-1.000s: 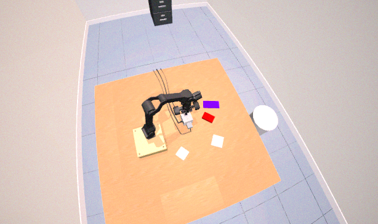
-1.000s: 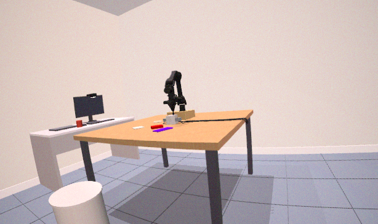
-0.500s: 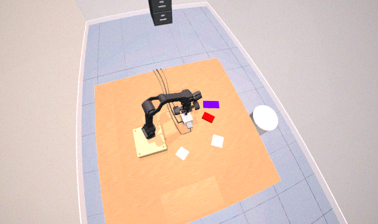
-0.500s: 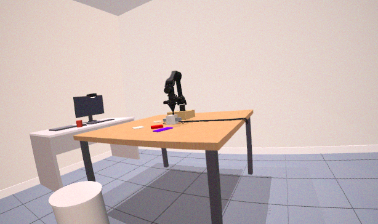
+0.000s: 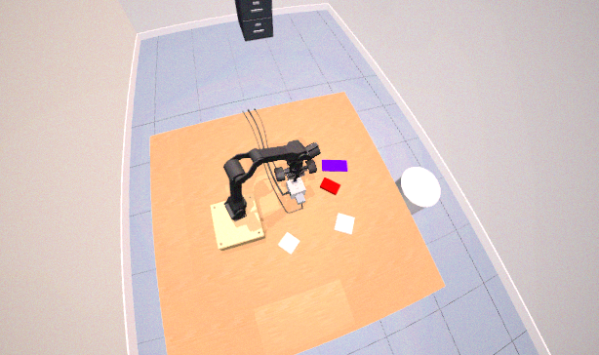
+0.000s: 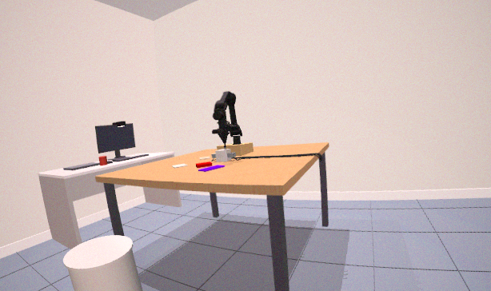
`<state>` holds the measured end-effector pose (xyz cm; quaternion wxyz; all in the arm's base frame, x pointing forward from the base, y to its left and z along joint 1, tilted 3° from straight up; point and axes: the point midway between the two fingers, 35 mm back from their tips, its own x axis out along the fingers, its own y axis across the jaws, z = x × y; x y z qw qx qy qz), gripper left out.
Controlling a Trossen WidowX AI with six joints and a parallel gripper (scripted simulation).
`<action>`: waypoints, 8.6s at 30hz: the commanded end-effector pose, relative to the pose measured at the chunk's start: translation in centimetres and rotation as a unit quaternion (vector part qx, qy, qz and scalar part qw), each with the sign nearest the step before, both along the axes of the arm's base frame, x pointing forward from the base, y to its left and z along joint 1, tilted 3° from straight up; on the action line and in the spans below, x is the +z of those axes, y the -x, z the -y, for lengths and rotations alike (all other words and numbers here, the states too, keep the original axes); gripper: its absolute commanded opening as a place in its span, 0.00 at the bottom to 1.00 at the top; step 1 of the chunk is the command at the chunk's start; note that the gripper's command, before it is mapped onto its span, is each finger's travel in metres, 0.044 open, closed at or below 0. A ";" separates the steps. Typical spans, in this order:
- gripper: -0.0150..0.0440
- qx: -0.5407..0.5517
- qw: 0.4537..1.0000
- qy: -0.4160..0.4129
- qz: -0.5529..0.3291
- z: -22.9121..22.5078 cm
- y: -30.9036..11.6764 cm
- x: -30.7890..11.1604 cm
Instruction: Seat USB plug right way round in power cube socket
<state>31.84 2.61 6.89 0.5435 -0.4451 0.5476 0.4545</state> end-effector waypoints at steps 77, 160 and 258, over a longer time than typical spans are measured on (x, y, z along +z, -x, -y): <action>0.25 -0.583 0.813 0.007 -0.004 0.0 0.0 1.7; 0.25 -1.000 0.000 0.013 -0.007 0.0 0.0 1.7; 0.25 -0.999 0.032 0.015 0.008 0.4 0.1 0.6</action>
